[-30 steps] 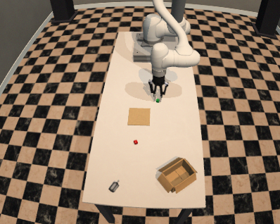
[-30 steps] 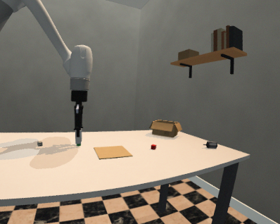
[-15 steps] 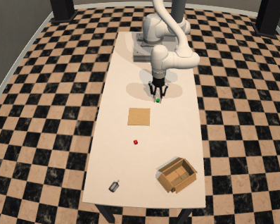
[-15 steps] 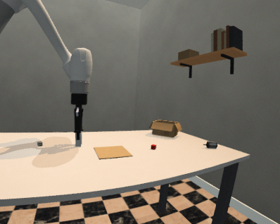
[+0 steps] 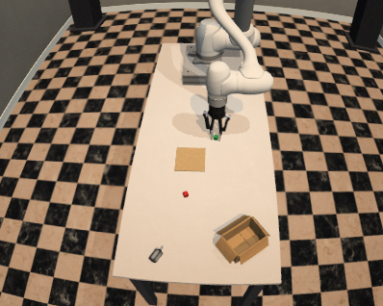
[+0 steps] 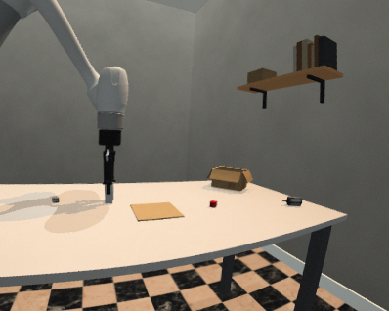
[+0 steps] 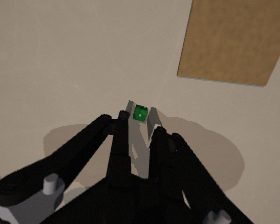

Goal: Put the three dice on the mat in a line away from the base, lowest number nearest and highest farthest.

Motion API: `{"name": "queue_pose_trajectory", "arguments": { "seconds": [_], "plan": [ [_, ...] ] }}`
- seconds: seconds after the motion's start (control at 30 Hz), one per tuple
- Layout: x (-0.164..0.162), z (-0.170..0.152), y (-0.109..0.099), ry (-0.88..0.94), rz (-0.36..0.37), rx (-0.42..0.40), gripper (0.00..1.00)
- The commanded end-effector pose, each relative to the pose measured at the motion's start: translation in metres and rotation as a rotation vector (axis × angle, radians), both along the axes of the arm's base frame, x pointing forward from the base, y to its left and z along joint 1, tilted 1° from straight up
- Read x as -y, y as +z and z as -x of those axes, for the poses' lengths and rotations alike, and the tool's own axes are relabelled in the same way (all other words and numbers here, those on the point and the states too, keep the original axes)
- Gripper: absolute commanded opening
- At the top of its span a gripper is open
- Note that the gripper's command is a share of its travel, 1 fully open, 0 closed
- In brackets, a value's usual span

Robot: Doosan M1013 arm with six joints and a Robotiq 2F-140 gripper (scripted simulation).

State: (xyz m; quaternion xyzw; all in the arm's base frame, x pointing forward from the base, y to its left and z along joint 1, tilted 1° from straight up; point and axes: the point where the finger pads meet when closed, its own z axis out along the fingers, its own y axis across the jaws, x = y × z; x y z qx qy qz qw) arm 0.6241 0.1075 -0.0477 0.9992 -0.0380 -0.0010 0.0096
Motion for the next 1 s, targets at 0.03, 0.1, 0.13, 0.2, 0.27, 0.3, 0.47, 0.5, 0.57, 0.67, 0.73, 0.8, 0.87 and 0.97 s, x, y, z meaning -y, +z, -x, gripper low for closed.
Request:
{"name": "queue_pose_trajectory", "arguments": {
  "seconds": [0.03,0.1,0.13,0.2,0.27,0.3,0.47,0.5,0.57,0.67,0.73,0.8,0.87,0.97],
  "plan": [
    [-0.0002,-0.0005,0.0007,0.000,0.000,0.001,0.29],
    [-0.0002,-0.0005,0.0007,0.000,0.000,0.001,0.29],
    [-0.0002,-0.0005,0.0007,0.000,0.000,0.001,0.29],
    [-0.0002,-0.0005,0.0007,0.000,0.000,0.001,0.29],
    [-0.0002,-0.0005,0.0007,0.000,0.000,0.001,0.29],
    [-0.0002,-0.0005,0.0007,0.000,0.000,0.001,0.29],
    [-0.0002,-0.0005,0.0007,0.000,0.000,0.001,0.29],
    [-0.0002,-0.0005,0.0007,0.000,0.000,0.001,0.29],
    [-0.0002,-0.0005,0.0007,0.000,0.000,0.001,0.29],
    [-0.0002,-0.0005,0.0007,0.000,0.000,0.001,0.18],
    [-0.0002,-0.0005,0.0007,0.000,0.000,0.001,0.18],
    [-0.0002,-0.0005,0.0007,0.000,0.000,0.001,0.18],
    [-0.0002,-0.0005,0.0007,0.000,0.000,0.001,0.18],
    [-0.0002,-0.0005,0.0007,0.000,0.000,0.001,0.18]
  ]
}}
